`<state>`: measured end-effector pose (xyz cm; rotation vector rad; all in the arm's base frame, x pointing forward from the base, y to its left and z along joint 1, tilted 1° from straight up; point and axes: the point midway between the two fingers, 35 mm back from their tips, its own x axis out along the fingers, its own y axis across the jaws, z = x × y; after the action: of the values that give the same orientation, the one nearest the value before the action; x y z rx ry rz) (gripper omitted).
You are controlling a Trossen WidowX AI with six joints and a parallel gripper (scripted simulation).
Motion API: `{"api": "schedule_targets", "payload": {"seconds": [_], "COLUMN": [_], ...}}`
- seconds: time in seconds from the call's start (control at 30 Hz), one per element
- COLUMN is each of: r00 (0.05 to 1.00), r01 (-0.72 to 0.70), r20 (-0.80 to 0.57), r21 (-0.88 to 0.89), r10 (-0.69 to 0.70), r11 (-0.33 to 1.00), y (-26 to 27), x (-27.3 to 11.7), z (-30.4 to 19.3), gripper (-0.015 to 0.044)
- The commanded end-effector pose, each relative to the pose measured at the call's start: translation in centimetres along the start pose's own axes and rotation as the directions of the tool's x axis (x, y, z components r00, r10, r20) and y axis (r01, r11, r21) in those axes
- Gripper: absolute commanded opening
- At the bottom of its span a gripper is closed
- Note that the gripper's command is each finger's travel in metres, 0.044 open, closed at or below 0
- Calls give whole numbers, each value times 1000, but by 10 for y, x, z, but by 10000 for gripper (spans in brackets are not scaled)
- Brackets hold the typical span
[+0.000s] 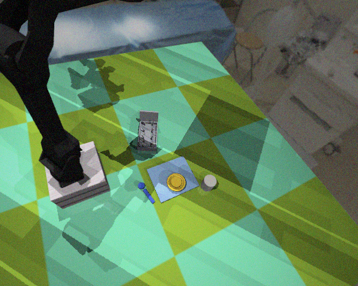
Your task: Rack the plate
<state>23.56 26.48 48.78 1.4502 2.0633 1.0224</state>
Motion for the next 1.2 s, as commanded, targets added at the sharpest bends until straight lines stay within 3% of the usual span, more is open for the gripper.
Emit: {"api": "schedule_targets", "payload": {"seconds": [0.0, 0.27, 0.57, 1.17], "r00": [1000, 995, 974, 870], "r01": [-2, -97, -223, -424], "r20": [0, 23, 74, 243], "r21": [3, 207, 461, 812], "r10": [2, 95, 214, 429], "r11": [1000, 973, 859, 400], "y": [0, 16, 35, 62], "x": [0, -14, -35, -91], "z": [0, 12, 32, 81], "gripper": [400, 400, 400, 400]}}
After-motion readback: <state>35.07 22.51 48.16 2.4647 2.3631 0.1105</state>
